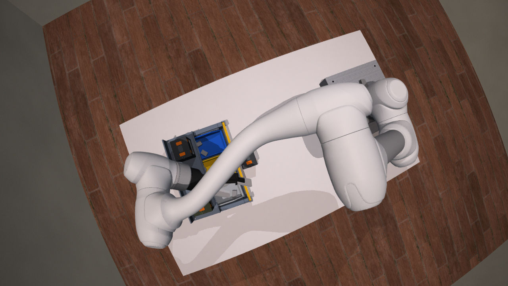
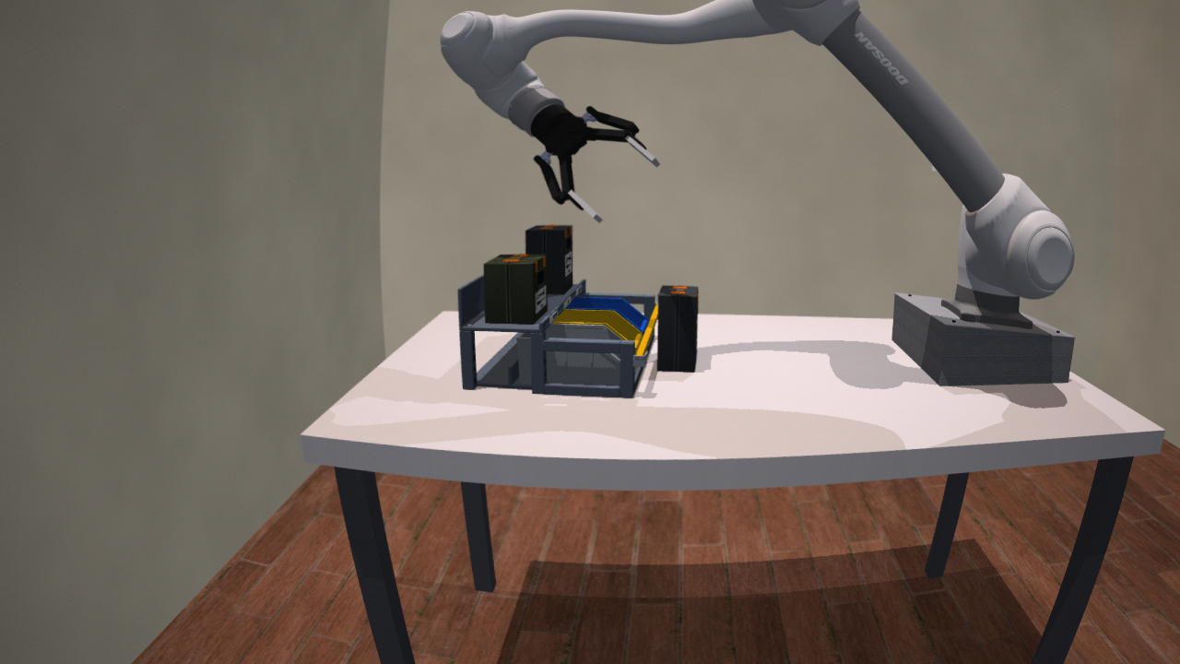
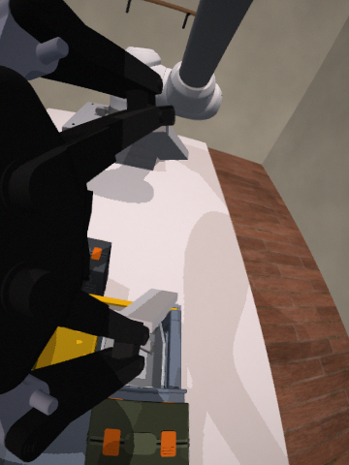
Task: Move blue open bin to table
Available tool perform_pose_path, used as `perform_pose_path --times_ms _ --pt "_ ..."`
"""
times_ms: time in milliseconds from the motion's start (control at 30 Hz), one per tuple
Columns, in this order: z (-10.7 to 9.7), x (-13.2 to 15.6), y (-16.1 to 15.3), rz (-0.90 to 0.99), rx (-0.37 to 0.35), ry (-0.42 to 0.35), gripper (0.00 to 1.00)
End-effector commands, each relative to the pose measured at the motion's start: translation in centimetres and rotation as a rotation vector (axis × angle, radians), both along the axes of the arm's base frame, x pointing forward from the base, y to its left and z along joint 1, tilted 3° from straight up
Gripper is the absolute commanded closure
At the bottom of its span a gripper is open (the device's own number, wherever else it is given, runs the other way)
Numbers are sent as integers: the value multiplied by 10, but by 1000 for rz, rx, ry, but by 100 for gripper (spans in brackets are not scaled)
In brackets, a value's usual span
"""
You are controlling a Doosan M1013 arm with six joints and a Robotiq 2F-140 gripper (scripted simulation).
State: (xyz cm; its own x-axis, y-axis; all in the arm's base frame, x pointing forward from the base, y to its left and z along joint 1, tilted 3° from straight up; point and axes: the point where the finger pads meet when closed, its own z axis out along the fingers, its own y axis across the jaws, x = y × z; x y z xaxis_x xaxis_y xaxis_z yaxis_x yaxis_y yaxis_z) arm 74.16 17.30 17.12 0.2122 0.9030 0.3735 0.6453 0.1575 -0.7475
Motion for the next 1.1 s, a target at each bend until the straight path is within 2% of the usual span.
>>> perform_pose_path --times_ms 0,33,433,600,1067 --pt "1 -34 -1 1 0 -1 43" --pt "2 -45 -2 1 0 -1 43" --pt "2 -45 -2 1 0 -1 43" --pt "4 -94 -4 1 0 -1 43" --pt "4 -90 -3 1 0 -1 43"
